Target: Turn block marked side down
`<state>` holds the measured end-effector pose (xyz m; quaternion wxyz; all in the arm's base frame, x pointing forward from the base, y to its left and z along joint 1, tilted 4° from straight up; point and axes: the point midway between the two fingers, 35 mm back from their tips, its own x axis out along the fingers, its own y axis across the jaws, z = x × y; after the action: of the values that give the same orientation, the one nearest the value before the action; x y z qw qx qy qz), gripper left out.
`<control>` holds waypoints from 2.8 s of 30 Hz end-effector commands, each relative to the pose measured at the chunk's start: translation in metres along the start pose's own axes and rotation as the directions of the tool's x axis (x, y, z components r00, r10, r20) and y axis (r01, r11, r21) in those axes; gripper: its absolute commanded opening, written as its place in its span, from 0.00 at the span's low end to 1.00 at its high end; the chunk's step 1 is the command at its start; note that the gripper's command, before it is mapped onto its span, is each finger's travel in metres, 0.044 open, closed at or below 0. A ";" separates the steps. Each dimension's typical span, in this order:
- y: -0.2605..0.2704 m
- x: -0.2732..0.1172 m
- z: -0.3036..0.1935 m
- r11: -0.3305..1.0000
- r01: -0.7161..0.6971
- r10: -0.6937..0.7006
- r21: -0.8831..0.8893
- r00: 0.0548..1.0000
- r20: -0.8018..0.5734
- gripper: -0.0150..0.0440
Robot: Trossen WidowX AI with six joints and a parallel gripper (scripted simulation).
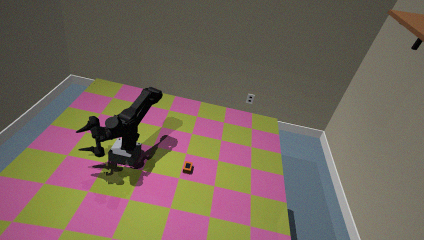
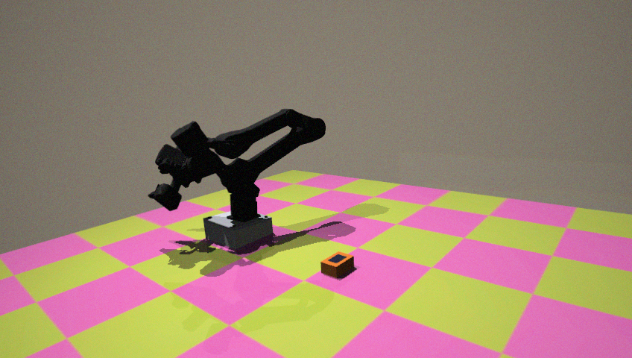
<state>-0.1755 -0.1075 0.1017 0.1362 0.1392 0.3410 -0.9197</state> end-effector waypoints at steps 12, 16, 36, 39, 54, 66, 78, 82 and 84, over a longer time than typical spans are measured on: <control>0.109 -0.081 0.072 0.748 -0.525 0.582 -0.406 0.813 0.018 1.00; 0.146 -0.131 0.080 0.552 -0.631 0.729 -0.545 0.683 -0.053 1.00; 0.180 -0.414 -0.057 -0.566 -0.418 0.679 -0.711 0.253 -0.690 1.00; 0.160 -0.442 -0.094 -0.678 -0.338 0.596 -0.653 0.268 -0.757 1.00; 0.174 -0.445 -0.134 -0.706 -0.315 0.571 -0.634 0.276 -0.773 1.00; 0.185 -0.441 -0.149 -0.706 -0.315 0.571 -0.634 0.276 -0.773 1.00; 0.196 -0.436 -0.164 -0.706 -0.315 0.571 -0.634 0.276 -0.773 1.00; 0.199 -0.434 -0.169 -0.706 -0.315 0.571 -0.634 0.276 -0.773 1.00; 0.200 -0.433 -0.170 -0.706 -0.315 0.571 -0.634 0.276 -0.773 1.00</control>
<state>0.3247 -0.0749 0.0178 0.7308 0.0715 0.6780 -0.0333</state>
